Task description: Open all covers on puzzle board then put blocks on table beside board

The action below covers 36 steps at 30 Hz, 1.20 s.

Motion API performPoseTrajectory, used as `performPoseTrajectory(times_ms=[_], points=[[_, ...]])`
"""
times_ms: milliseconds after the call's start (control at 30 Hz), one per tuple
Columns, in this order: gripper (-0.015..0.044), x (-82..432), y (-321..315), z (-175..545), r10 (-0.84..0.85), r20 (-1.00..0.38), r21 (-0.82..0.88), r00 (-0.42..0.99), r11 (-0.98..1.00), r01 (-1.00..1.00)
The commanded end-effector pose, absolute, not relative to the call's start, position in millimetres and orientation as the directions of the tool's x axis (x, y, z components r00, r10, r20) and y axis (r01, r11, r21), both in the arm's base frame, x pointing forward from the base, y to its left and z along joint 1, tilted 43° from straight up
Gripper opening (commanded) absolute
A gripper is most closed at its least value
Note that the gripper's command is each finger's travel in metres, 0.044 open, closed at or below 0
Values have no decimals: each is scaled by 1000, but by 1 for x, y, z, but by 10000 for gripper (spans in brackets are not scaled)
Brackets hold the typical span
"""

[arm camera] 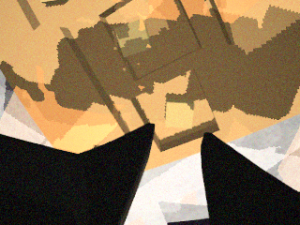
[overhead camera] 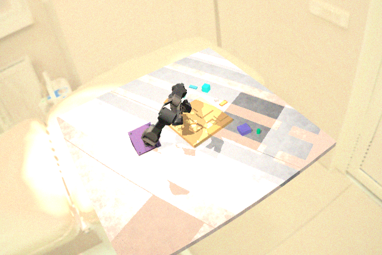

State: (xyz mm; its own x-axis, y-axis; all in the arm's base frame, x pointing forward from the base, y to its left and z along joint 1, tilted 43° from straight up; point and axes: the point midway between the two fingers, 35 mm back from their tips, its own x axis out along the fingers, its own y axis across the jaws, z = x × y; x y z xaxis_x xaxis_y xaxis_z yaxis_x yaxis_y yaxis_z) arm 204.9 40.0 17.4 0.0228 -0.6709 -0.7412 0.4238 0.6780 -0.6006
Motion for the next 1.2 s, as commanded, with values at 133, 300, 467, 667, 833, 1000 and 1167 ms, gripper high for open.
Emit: performPoseTrajectory(times_ms=[133, 300, 467, 667, 833, 1000, 1167], points=[[144, 205, 39, 16, -671, -741, -600, 27, 680, 421], [144, 206, 36, 13, -671, -741, -600, 27, 680, 421], [144, 206, 32, 9, -671, -741, -600, 27, 680, 421], [144, 206, 28, 5, -671, -741, -601, 27, 679, 422], [144, 206, 25, 2, -672, -740, -601, 27, 679, 422], [144, 206, 24, 1, -672, -740, -601, 27, 679, 422], [144, 206, 24, 1, -672, -740, -601, 27, 679, 422]])
